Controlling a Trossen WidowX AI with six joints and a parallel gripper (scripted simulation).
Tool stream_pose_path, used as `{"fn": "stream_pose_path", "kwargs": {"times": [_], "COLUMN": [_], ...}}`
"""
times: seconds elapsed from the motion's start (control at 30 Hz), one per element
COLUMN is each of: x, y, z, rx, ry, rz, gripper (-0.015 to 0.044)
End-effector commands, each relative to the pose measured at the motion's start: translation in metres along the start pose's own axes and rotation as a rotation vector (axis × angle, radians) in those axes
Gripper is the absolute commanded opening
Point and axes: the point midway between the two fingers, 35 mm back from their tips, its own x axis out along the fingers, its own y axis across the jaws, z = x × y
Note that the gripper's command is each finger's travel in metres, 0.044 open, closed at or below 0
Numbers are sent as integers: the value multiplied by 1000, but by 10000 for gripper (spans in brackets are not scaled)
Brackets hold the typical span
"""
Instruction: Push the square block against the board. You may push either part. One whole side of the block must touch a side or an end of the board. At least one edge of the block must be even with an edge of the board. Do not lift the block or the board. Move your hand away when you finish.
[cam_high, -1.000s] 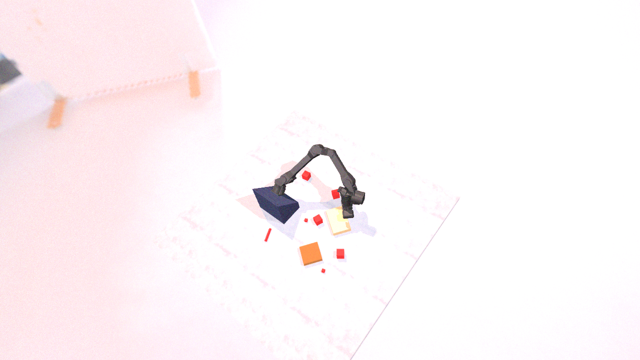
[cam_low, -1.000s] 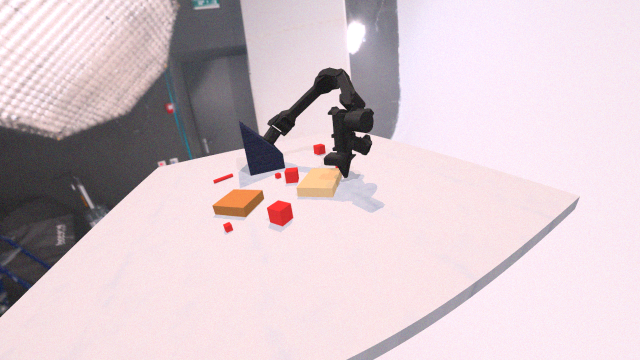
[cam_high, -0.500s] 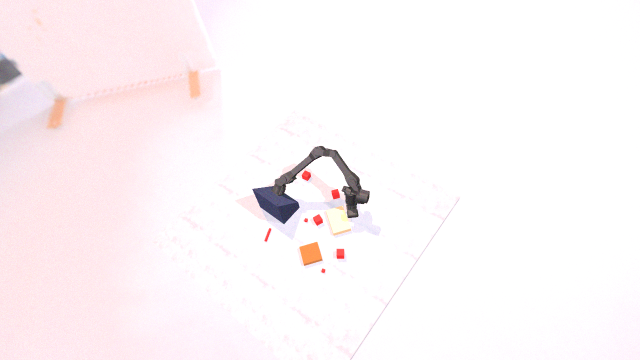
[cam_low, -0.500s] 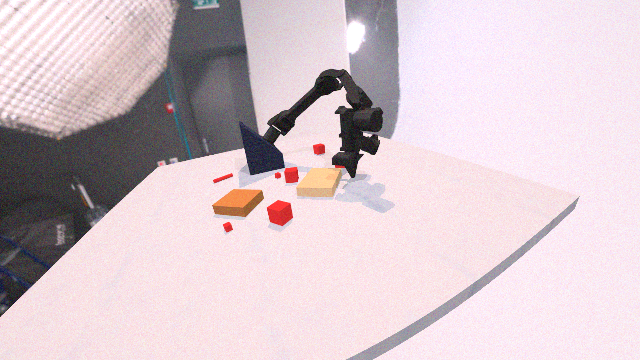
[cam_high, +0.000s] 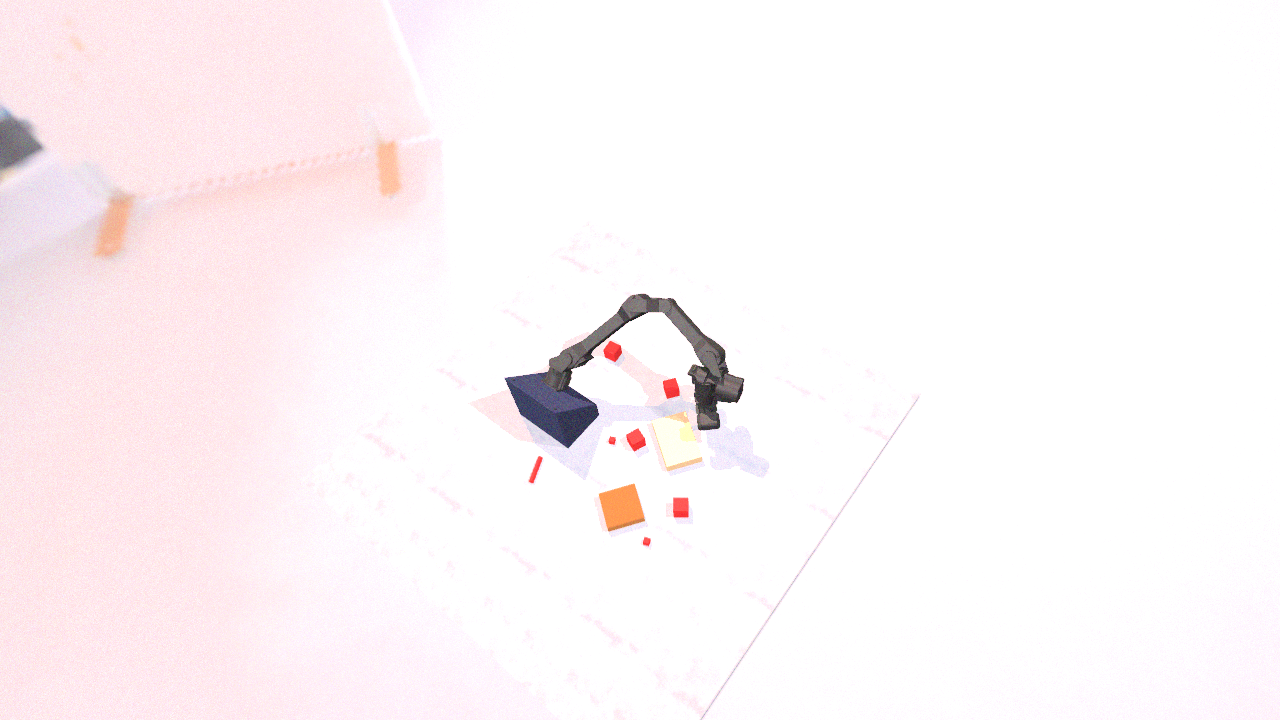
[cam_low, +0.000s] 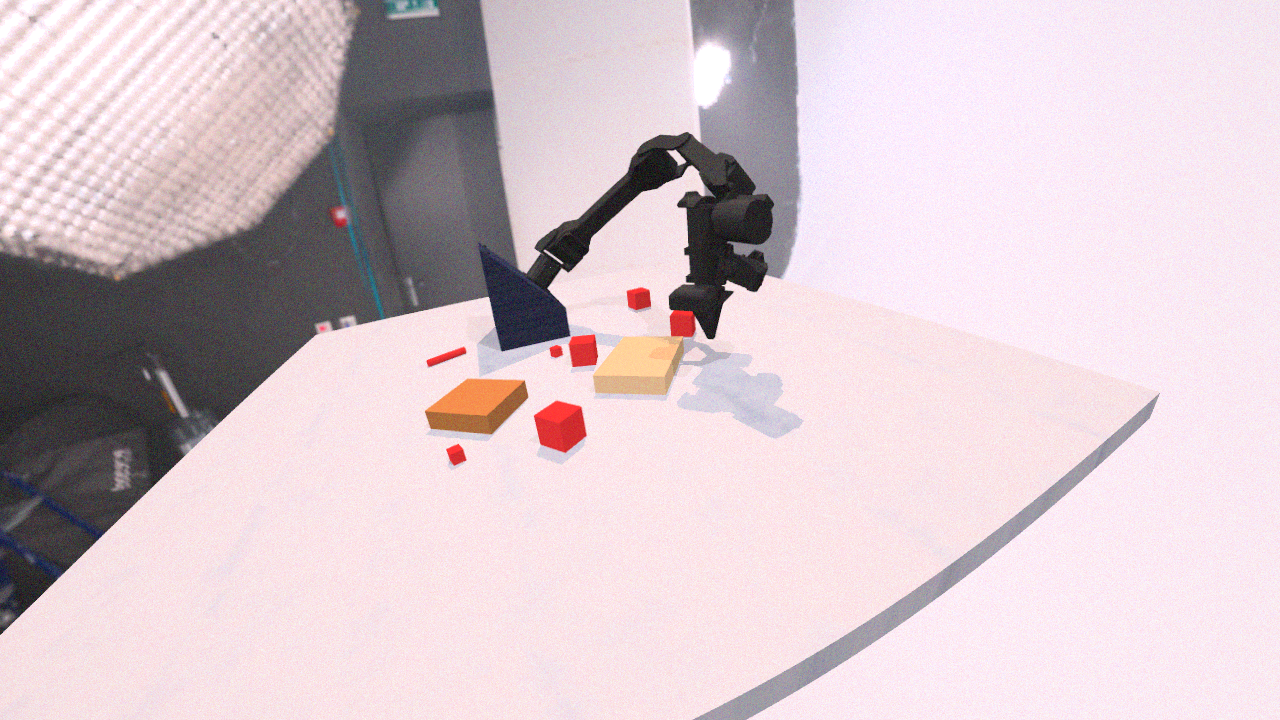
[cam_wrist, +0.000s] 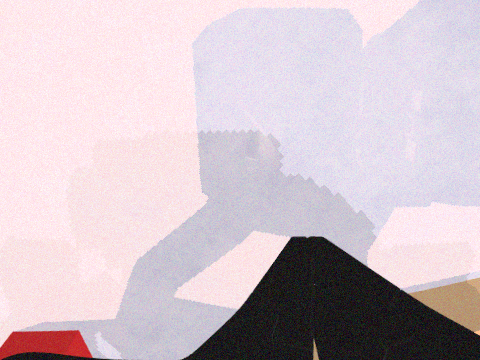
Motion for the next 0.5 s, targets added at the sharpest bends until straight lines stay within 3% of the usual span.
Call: {"fn": "stream_pose_path", "kwargs": {"times": [0.0, 0.17, 0.47], "x": [-24, -23, -26], "y": [1, -3, 5], "z": [2, 1, -23], "rx": [-7, 22, 325], "ry": [-15, -23, -22], "rz": [-6, -20, -14], "gripper": [0, 0, 0]}}
